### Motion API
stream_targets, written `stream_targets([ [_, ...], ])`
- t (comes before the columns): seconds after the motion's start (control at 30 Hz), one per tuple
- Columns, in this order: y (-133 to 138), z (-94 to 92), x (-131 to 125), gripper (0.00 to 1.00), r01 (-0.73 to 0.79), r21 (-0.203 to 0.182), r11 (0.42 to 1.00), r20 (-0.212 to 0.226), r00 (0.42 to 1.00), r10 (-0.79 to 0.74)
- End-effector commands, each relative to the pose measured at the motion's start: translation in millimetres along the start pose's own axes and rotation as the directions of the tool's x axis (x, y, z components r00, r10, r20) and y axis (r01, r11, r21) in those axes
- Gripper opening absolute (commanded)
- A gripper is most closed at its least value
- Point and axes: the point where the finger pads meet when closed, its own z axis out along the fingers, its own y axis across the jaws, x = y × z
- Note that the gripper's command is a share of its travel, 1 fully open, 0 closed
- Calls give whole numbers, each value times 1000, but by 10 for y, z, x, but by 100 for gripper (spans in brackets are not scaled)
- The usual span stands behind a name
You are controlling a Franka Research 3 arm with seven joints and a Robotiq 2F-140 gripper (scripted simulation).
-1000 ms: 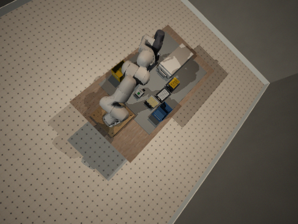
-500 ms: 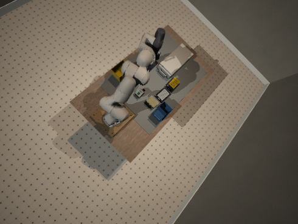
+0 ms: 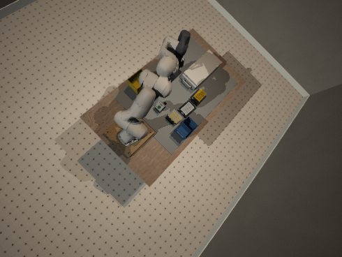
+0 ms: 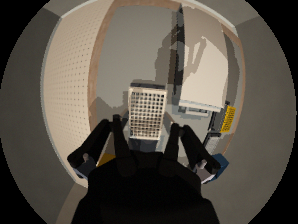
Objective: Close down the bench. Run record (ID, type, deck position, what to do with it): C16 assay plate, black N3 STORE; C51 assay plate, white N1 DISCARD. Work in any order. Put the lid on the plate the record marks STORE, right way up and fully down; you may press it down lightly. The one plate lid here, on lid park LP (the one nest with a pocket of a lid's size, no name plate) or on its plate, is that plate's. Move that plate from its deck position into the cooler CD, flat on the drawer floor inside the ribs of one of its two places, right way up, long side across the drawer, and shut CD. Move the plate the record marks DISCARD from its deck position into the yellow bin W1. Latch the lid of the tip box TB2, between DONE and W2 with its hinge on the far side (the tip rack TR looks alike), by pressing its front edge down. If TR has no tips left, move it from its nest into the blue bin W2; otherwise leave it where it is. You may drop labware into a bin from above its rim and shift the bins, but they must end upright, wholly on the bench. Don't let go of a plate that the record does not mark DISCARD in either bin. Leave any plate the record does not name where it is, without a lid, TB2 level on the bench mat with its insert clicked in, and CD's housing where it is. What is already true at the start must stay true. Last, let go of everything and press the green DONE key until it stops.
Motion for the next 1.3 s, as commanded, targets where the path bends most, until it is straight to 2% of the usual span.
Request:
stream_targets([
  [0.0,2,-64,-10,0,2,2,1000,3,1000,-2],
  [0.5,3,-231,-9,0,2,2,1000,3,1000,-2],
  [1.27,3,-231,-9,0,2,2,1000,3,1000,-2],
])
